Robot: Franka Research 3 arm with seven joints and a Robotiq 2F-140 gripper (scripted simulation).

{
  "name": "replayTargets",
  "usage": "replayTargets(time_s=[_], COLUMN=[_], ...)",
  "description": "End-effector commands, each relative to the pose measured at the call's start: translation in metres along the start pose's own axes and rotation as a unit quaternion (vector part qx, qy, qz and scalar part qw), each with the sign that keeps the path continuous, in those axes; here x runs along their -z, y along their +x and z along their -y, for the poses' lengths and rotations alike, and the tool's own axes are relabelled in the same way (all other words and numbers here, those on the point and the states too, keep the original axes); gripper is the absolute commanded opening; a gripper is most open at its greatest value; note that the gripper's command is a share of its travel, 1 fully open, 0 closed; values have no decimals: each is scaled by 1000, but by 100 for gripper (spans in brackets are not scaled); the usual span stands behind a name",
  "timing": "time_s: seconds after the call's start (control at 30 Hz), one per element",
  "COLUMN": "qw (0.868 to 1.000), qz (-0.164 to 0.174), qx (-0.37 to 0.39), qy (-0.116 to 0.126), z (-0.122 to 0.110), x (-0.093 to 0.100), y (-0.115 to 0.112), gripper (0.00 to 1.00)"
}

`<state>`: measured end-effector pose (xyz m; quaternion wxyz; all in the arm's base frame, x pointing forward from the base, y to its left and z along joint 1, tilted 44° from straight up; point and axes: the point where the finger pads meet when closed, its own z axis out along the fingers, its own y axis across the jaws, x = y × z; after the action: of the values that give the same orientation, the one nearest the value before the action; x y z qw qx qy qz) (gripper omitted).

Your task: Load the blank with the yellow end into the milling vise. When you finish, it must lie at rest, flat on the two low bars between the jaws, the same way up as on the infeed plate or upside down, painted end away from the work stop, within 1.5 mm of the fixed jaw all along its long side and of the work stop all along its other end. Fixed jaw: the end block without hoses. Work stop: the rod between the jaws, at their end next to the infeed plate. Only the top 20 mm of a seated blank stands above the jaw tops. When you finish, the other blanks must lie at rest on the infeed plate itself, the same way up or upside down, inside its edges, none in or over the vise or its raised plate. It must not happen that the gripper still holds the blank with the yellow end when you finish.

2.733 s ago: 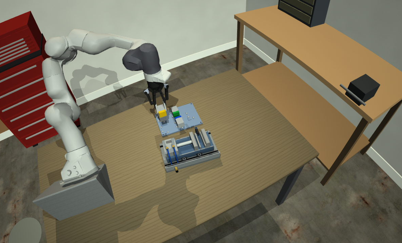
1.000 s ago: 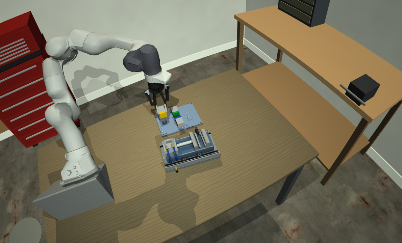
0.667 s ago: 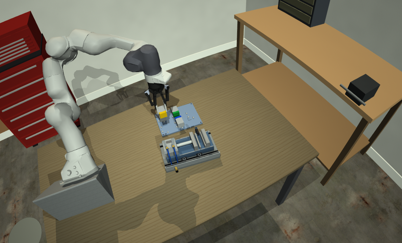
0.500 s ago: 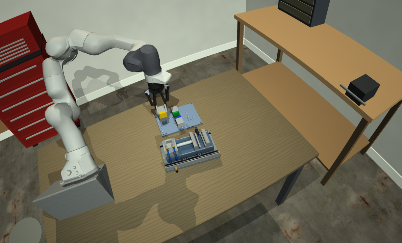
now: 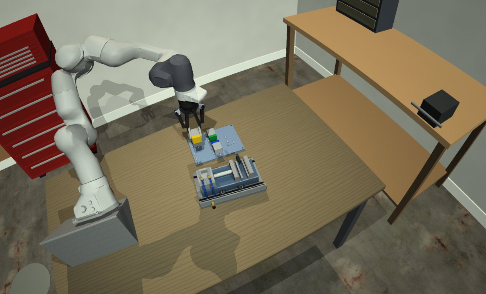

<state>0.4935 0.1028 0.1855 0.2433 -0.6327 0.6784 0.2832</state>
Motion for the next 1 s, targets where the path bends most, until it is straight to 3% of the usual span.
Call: replayTargets(time_s=[0.0,0.97], qw=[1000,1000], qz=[0,0], qx=[-4,-9], qy=[1,3], z=[1,2], x=[1,2], y=[0,0], gripper=[0,0])
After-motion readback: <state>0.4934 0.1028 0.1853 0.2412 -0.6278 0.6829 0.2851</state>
